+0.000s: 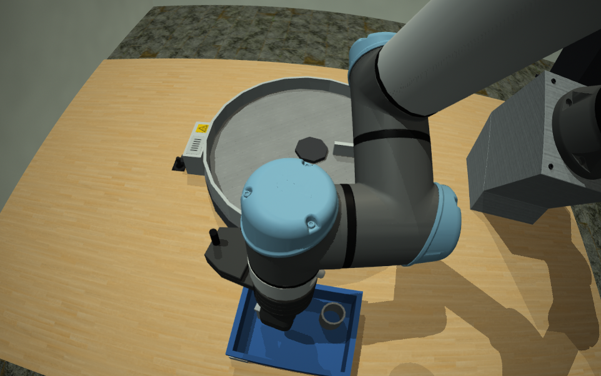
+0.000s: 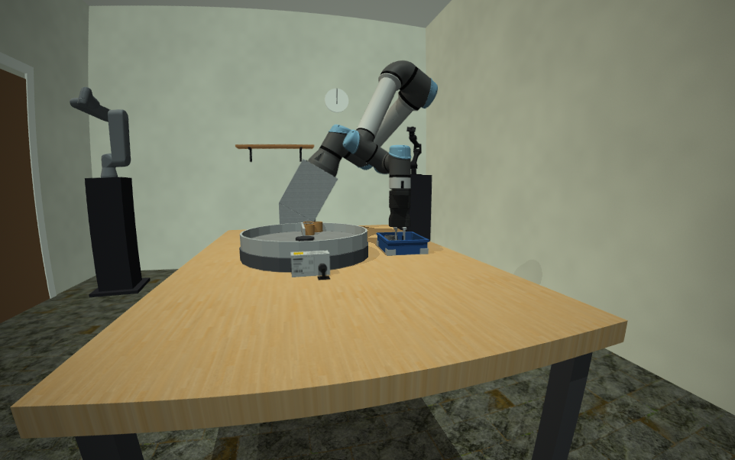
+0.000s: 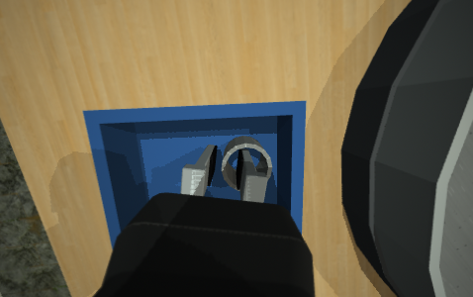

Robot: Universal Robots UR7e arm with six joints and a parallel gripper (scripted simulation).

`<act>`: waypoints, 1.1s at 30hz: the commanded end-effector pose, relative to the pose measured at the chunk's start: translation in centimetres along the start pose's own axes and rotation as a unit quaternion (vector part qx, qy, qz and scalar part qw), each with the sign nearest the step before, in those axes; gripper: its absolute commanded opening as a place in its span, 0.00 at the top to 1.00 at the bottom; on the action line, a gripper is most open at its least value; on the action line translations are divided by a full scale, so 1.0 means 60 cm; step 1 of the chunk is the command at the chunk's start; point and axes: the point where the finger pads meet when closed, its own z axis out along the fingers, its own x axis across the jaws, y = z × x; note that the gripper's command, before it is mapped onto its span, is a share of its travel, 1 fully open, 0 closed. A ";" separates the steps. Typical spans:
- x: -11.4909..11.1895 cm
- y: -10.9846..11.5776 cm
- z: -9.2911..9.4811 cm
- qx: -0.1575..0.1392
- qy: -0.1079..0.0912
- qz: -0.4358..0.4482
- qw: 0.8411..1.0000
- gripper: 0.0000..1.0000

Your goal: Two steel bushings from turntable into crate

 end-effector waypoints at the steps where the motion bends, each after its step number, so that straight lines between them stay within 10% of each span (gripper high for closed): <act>1: 0.001 -0.001 -0.009 0.001 0.000 0.000 1.000 0.53; 33: -0.002 -0.004 -0.026 0.003 -0.001 -0.002 1.000 0.53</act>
